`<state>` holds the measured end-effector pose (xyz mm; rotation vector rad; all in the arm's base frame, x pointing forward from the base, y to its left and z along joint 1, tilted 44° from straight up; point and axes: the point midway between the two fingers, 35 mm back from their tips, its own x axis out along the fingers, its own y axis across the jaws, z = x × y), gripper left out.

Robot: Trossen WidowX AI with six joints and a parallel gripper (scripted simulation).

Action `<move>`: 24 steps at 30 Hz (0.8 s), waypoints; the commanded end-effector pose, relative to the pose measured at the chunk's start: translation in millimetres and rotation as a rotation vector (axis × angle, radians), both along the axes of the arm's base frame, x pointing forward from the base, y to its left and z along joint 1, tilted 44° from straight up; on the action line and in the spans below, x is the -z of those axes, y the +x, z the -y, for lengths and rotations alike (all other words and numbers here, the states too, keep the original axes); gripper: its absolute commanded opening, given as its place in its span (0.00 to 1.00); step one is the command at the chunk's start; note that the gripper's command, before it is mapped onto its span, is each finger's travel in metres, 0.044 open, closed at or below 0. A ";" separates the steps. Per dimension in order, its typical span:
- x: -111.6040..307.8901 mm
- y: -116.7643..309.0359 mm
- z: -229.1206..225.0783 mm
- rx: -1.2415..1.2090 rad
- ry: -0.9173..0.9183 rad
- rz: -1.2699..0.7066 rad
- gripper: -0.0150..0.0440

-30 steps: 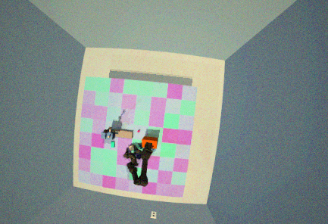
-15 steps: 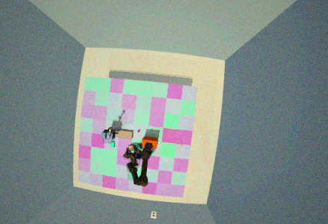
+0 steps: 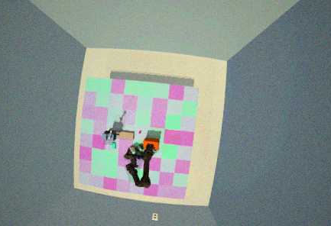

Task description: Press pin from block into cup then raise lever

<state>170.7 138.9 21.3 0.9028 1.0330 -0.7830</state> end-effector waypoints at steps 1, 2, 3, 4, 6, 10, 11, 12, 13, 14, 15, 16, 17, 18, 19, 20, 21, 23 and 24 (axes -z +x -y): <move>-19.3 2.2 11.4 -0.025 0.136 -0.083 1.00; -24.6 1.9 14.3 -0.038 0.178 -0.102 1.00; -30.3 1.5 17.1 -0.053 0.222 -0.116 1.00; -36.3 1.0 19.7 -0.069 0.267 -0.125 1.00; -49.1 -0.4 24.5 -0.107 0.357 -0.128 1.00; -59.2 -1.6 27.6 -0.137 0.423 -0.116 1.00; -59.2 -1.6 27.6 -0.137 0.423 -0.116 1.00; -59.2 -1.6 27.6 -0.137 0.423 -0.116 1.00; -59.2 -1.6 27.6 -0.137 0.423 -0.116 1.00; -59.2 -1.6 27.6 -0.137 0.423 -0.116 1.00; -59.2 -1.6 27.6 -0.137 0.423 -0.116 1.00; -59.2 -1.6 27.6 -0.137 0.423 -0.116 1.00; -59.2 -1.6 27.6 -0.137 0.423 -0.116 1.00; -59.2 -1.6 27.6 -0.137 0.423 -0.116 1.00; -59.2 -1.6 27.6 -0.137 0.423 -0.116 1.00; -59.2 -1.6 27.6 -0.137 0.423 -0.116 1.00; -59.2 -1.6 27.6 -0.137 0.423 -0.116 1.00; -55.5 -1.6 28.1 -0.153 0.438 -0.150 1.00; -51.2 -1.4 28.6 -0.172 0.462 -0.189 1.00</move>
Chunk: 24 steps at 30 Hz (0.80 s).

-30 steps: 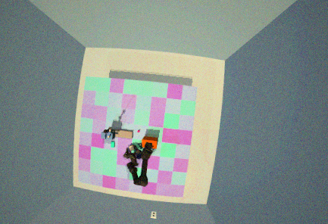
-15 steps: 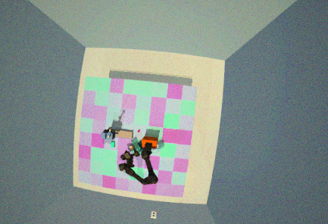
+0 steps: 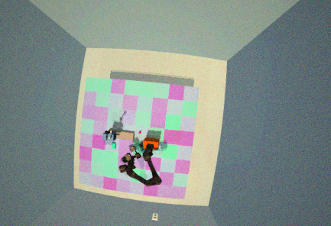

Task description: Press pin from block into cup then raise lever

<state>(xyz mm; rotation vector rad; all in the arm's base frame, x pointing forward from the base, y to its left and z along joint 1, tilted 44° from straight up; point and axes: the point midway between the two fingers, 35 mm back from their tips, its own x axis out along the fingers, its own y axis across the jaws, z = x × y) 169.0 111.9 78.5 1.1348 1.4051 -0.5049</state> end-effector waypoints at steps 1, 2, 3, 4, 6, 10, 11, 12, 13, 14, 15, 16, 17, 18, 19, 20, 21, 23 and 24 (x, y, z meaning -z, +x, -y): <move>10.7 0.6 2.2 -0.060 0.060 -0.091 1.00; 14.7 1.3 2.9 -0.085 0.100 -0.127 1.00; 18.1 2.3 3.6 -0.106 0.148 -0.158 1.00; 20.8 3.8 4.4 -0.124 0.201 -0.183 1.00; 24.5 8.3 6.7 -0.146 0.320 -0.213 1.00; 25.9 13.1 9.2 -0.151 0.417 -0.216 1.00; 25.9 13.1 9.2 -0.151 0.417 -0.216 1.00; 25.9 13.1 9.2 -0.151 0.417 -0.216 1.00; 25.9 13.1 9.2 -0.151 0.417 -0.216 1.00; 25.9 13.1 9.2 -0.151 0.417 -0.216 1.00; 25.9 13.1 9.2 -0.151 0.417 -0.216 1.00; 25.9 13.1 9.2 -0.151 0.417 -0.216 1.00; 26.5 13.1 8.6 -0.151 0.416 -0.216 1.00; 28.3 13.0 6.9 -0.151 0.416 -0.216 1.00; 31.3 12.7 4.1 -0.151 0.416 -0.216 1.00; 34.2 12.3 1.2 -0.151 0.416 -0.216 1.00; 35.9 12.0 -0.5 -0.151 0.416 -0.216 1.00; 36.5 11.9 -1.1 -0.151 0.416 -0.216 1.00; 36.7 11.9 -1.3 -0.151 0.416 -0.216 1.00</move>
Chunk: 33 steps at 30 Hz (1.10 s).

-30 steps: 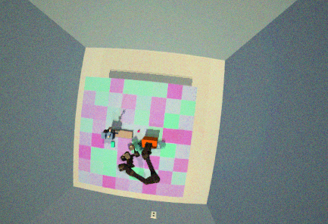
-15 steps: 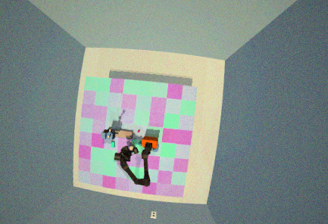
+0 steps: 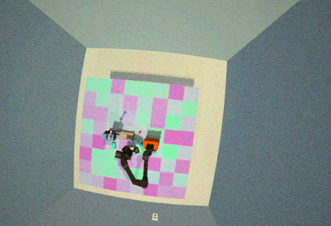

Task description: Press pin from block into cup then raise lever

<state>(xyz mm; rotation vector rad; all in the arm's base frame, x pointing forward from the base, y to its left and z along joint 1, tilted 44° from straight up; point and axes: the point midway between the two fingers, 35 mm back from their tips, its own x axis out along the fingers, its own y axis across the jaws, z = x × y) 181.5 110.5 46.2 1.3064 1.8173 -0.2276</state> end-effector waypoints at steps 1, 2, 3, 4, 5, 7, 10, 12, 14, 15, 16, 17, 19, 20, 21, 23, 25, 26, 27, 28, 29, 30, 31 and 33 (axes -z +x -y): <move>5.1 -0.6 -3.1 0.006 0.005 -0.013 1.00; 6.1 -0.6 -4.0 0.006 0.005 -0.013 1.00; 7.3 -0.5 -5.1 0.006 0.004 -0.013 1.00; 8.6 -0.5 -6.1 0.006 0.004 -0.012 1.00; 9.8 -0.5 -7.2 0.006 0.004 -0.012 1.00; 12.2 -0.6 -9.4 0.006 0.003 -0.012 1.00; 15.7 -0.7 -12.6 0.006 0.003 -0.012 1.00; 18.1 -0.9 -14.8 0.006 0.003 -0.012 1.00; 20.4 -1.1 -17.0 0.006 0.003 -0.012 1.00; 21.5 -1.3 -18.1 0.006 0.003 -0.012 1.00; 22.6 -1.4 -19.2 0.006 0.003 -0.012 1.00; 23.7 -1.6 -20.3 0.006 0.003 -0.012 1.00; 25.9 -2.0 -22.5 0.006 0.003 -0.012 1.00; 27.0 -2.2 -23.6 0.006 0.004 -0.012 1.00; 28.1 -2.4 -24.7 0.006 0.004 -0.012 1.00; 30.2 -2.9 -26.9 0.006 0.004 -0.013 1.00; 32.3 -3.5 -29.1 0.006 0.005 -0.013 1.00; 33.3 -3.8 -30.2 0.006 0.006 -0.013 1.00; 34.3 -4.1 -31.3 0.006 0.006 -0.013 1.00; 35.3 -4.4 -32.4 0.006 0.006 -0.013 1.00; 36.1 -4.7 -33.3 0.006 0.007 -0.013 1.00; 36.5 -4.8 -33.8 0.006 0.007 -0.013 1.00; 36.7 -4.9 -34.0 0.006 0.007 -0.013 1.00; 36.7 -4.9 -34.0 0.006 0.007 -0.013 0.91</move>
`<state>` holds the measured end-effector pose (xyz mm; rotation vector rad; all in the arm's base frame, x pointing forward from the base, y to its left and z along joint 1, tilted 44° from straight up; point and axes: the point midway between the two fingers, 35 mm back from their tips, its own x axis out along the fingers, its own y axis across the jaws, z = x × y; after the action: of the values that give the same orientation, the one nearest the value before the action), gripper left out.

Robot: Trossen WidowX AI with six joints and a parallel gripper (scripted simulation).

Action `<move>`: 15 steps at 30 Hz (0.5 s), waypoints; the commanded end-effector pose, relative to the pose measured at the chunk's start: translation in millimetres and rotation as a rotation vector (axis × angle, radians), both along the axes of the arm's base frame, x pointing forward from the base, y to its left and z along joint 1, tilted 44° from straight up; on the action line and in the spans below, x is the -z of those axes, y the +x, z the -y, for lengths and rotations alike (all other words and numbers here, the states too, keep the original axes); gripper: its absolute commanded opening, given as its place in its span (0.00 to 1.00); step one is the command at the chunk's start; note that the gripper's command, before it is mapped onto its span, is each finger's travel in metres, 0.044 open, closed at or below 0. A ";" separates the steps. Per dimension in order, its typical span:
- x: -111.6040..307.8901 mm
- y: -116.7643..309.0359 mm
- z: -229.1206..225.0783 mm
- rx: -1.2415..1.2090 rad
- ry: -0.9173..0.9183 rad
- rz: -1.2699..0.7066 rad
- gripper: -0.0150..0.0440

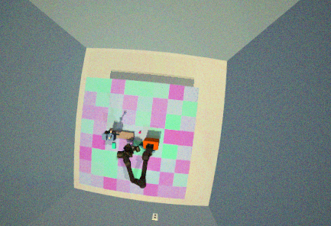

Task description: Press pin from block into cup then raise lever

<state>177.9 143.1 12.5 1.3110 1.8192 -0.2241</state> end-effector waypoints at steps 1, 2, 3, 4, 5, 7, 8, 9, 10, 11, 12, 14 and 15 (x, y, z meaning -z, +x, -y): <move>3.0 -1.2 -1.4 0.005 0.002 -0.012 0.87; 3.0 -1.2 -1.4 0.005 0.002 -0.012 0.82; 3.0 -1.2 -1.4 0.005 0.002 -0.012 0.78; 3.0 -1.2 -1.4 0.005 0.002 -0.012 0.73; 3.0 -1.2 -1.4 0.005 0.002 -0.012 0.69; 3.0 -1.2 -1.4 0.005 0.002 -0.012 0.60; 3.0 -1.2 -1.4 0.005 0.002 -0.012 0.59; 3.0 -1.2 -1.4 0.005 0.002 -0.012 0.58; 3.0 -1.2 -1.4 0.005 0.002 -0.012 0.57; 3.0 -1.2 -1.4 0.005 0.002 -0.012 0.55; 3.0 -1.2 -1.4 0.005 0.002 -0.012 0.54; 3.0 -1.2 -1.4 0.005 0.002 -0.012 0.52; 3.0 -1.2 -1.4 0.005 0.002 -0.012 0.51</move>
<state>176.8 144.0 10.2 1.3138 1.8237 -0.2300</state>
